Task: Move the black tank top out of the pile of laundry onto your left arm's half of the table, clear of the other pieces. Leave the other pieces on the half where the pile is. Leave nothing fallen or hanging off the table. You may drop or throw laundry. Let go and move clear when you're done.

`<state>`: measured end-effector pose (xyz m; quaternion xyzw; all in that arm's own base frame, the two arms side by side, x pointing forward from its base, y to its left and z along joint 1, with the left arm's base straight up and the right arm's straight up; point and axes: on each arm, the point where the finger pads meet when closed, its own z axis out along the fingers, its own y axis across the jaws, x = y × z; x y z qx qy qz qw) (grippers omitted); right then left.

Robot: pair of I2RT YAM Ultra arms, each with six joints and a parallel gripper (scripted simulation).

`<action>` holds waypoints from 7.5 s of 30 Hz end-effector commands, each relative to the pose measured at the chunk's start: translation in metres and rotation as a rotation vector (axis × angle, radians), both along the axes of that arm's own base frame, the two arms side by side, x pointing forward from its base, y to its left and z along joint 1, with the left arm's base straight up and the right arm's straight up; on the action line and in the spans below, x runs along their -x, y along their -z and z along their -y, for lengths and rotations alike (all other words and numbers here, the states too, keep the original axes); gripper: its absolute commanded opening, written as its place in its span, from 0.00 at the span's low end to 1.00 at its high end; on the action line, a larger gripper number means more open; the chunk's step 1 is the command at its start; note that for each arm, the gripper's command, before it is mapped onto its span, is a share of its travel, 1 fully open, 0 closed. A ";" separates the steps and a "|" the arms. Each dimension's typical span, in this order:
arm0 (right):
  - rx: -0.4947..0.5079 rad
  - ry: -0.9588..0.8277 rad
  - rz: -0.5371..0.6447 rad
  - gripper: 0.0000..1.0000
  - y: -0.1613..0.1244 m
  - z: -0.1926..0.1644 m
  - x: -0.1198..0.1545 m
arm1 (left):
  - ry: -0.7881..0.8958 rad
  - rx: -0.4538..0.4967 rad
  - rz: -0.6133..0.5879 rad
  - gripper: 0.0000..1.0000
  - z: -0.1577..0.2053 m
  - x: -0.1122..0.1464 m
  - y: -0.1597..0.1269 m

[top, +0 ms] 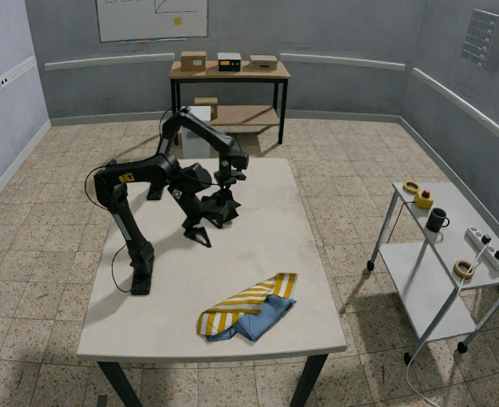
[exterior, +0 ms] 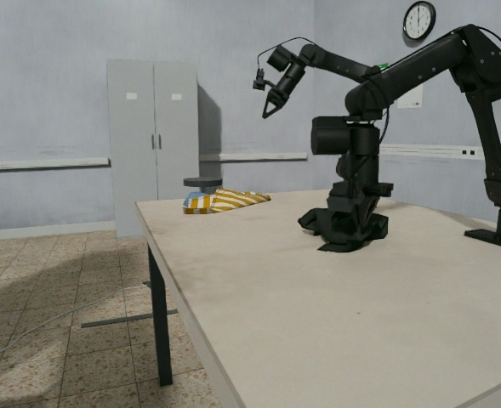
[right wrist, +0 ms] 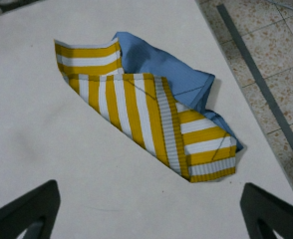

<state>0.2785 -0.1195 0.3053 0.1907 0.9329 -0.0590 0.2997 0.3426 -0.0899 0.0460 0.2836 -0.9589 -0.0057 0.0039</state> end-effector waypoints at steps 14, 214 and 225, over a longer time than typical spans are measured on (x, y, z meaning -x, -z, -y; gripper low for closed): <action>0.037 -0.005 0.086 0.92 -0.026 0.001 -0.001 | 0.029 -0.172 0.188 0.00 -0.005 -0.018 -0.063; 0.037 -0.005 0.086 0.92 -0.026 0.001 -0.001 | 0.063 -0.164 0.230 0.00 -0.120 -0.080 -0.081; 0.037 -0.005 0.086 0.92 -0.026 0.001 -0.001 | 0.050 -0.102 0.149 0.00 -0.121 -0.071 -0.043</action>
